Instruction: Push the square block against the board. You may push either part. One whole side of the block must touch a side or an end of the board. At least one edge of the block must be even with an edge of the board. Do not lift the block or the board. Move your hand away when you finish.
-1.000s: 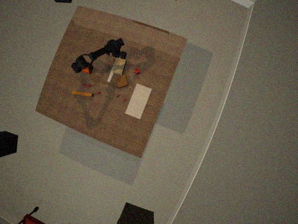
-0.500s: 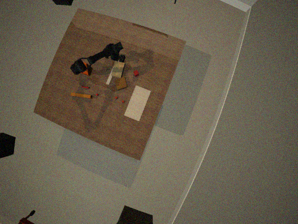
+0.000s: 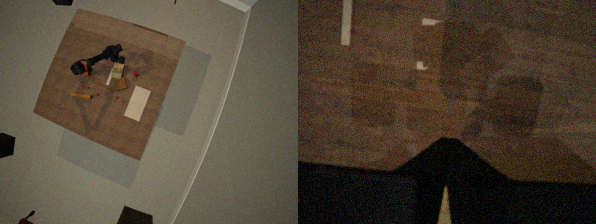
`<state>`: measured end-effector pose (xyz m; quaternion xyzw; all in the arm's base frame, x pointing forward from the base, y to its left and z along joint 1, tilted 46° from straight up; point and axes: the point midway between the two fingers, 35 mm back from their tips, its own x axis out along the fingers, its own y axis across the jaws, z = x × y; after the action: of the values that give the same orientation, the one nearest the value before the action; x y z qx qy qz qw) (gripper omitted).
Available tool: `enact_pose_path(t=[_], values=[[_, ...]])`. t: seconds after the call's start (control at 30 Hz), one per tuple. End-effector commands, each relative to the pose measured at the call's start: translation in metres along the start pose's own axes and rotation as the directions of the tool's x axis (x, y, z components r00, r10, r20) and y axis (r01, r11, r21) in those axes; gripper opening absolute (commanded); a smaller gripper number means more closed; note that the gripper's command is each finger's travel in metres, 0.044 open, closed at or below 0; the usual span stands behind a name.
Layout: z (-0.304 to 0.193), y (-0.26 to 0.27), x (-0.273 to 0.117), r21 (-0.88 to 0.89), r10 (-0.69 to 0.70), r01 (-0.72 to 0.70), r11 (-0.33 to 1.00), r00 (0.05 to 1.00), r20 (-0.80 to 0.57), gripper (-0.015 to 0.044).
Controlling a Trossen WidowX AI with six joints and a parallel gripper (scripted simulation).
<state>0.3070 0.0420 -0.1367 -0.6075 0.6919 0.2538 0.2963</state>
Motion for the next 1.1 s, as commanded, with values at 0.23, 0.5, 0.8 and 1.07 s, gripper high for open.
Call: enact_pose_path(t=[0.23, 0.5, 0.8, 1.07], values=[[-0.014, 0.001, 0.004, -0.006, 0.008, -0.008, 1.0, 1.0, -0.012, 0.0], [-0.021, 0.0, 0.004, -0.006, 0.008, -0.008, 1.0, 1.0, -0.012, 0.0], [-0.029, -0.001, 0.004, -0.007, 0.008, -0.008, 1.0, 1.0, -0.012, 0.0], [-0.036, -0.002, 0.004, -0.007, 0.008, -0.008, 1.0, 1.0, -0.013, 0.0]])
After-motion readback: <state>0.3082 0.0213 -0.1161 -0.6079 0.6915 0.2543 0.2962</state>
